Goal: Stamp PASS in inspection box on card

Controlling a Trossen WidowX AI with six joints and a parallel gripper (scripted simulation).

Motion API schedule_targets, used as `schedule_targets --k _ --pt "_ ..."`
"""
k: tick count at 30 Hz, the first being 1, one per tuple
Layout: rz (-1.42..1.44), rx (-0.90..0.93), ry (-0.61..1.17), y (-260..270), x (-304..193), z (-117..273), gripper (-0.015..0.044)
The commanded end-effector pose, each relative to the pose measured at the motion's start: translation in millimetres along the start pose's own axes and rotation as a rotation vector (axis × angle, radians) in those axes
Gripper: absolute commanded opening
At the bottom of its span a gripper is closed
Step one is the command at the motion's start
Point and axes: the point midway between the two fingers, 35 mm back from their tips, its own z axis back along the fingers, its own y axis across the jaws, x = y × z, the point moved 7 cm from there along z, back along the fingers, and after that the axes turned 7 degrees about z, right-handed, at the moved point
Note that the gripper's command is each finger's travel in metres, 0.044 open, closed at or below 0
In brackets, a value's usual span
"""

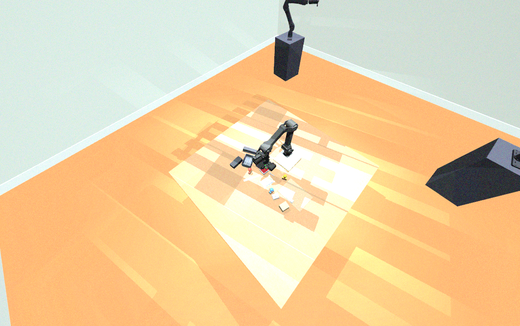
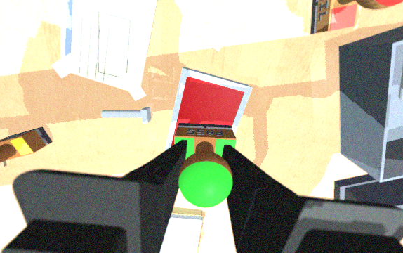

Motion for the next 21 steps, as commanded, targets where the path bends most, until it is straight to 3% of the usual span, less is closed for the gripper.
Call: schedule_targets --k 1,21 --pt "-0.004 -0.002 0.008 0 -2 -5 0.0" --pt "-0.002 -0.003 0.008 1 -2 -18 0.0"
